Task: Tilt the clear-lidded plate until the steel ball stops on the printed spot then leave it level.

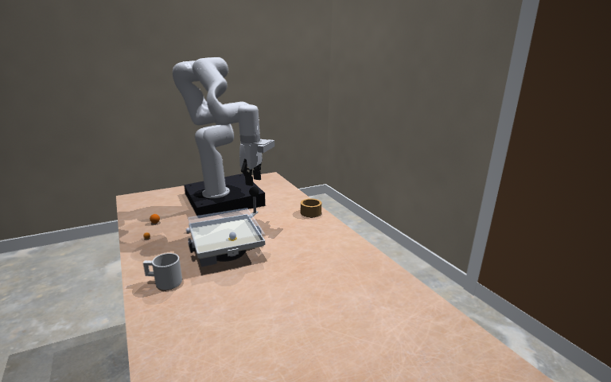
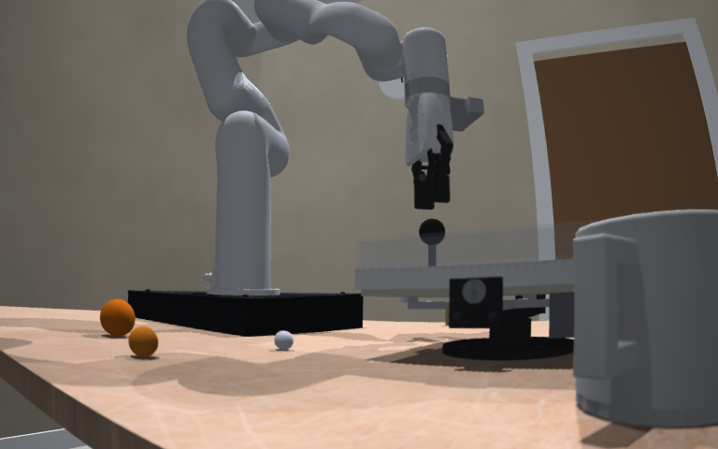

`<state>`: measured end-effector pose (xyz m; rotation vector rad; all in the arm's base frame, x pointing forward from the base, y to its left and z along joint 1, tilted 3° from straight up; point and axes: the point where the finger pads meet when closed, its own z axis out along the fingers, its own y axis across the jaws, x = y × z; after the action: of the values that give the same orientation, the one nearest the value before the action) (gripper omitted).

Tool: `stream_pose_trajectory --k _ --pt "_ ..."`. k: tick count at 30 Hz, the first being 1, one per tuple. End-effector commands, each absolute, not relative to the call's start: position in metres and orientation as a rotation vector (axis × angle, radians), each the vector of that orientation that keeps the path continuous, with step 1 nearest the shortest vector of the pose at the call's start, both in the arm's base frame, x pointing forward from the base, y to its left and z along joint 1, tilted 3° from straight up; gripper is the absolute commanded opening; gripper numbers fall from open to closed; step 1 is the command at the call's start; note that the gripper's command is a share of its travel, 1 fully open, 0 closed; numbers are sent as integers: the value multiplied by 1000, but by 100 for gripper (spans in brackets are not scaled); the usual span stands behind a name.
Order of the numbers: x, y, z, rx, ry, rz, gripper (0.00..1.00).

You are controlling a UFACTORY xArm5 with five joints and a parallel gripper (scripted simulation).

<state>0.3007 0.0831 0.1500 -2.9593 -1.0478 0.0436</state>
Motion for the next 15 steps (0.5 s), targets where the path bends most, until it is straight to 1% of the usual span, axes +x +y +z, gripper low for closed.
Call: stream_pose_trajectory --k 1,5,6,15 --pt "302 83 152 -2960 -1048 38 62" --pt "302 83 152 -2960 -1048 38 62" --pt "302 83 152 -2960 -1048 38 100" --pt "302 83 152 -2960 -1048 38 100"
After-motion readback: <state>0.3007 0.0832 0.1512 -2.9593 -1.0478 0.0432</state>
